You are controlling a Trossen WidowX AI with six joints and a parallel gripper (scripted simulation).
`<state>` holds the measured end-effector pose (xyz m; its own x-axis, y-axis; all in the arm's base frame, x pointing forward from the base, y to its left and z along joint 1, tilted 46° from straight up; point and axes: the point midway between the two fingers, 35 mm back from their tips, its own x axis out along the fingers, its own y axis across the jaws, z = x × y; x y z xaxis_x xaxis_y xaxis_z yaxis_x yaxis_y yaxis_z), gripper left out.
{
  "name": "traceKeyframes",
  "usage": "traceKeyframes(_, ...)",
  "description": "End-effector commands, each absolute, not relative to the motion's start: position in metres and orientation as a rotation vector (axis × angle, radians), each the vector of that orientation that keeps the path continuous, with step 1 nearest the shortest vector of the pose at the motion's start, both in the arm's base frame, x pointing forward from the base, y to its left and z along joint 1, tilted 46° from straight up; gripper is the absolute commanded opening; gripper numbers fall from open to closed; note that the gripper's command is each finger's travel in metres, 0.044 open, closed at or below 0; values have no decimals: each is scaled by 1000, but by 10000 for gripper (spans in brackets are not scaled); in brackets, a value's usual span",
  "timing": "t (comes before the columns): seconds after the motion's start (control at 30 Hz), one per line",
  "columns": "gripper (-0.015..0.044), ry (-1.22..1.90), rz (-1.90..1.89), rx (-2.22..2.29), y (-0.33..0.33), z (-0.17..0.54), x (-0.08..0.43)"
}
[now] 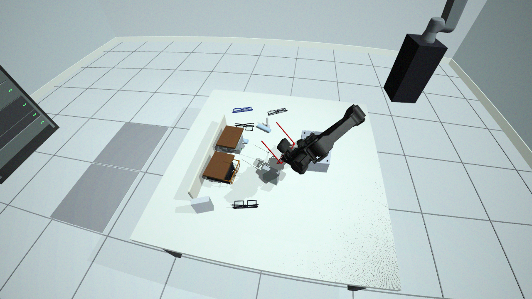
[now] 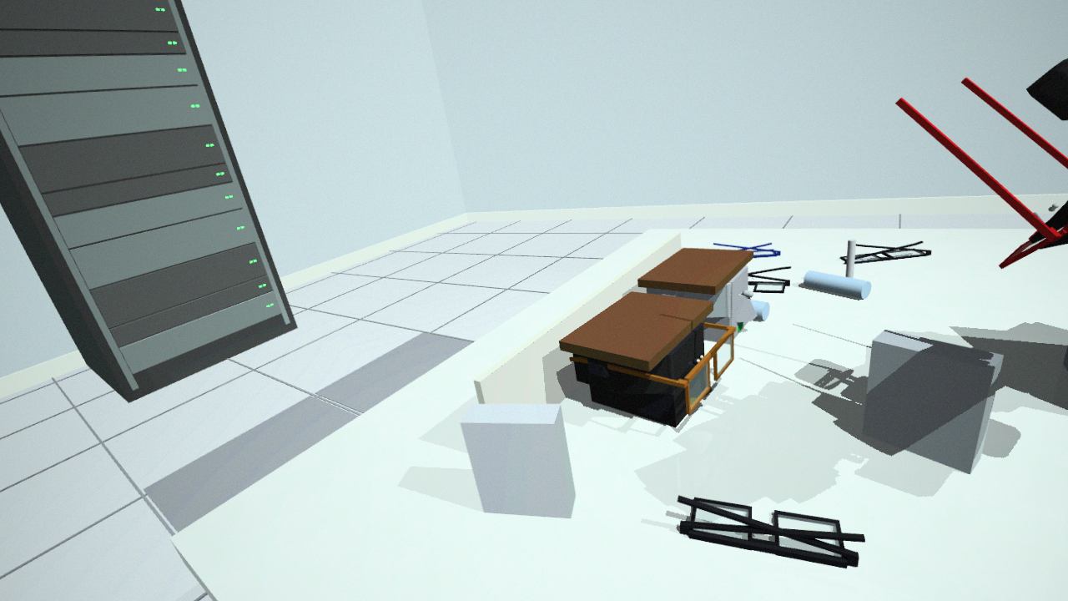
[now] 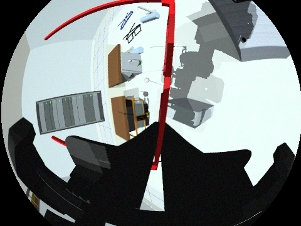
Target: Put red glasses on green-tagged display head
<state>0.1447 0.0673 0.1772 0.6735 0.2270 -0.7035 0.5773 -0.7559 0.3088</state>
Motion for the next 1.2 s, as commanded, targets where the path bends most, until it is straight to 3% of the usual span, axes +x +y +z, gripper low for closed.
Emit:
traceKeyframes(0.0, 0, 624, -900, 2363, 68, 177, 145)
traceKeyframes(0.7, 0, 627, -905, 2353, 68, 176, 146)
traceKeyframes(1.17, 0, 738, -1037, 2102, 73, 155, 166)
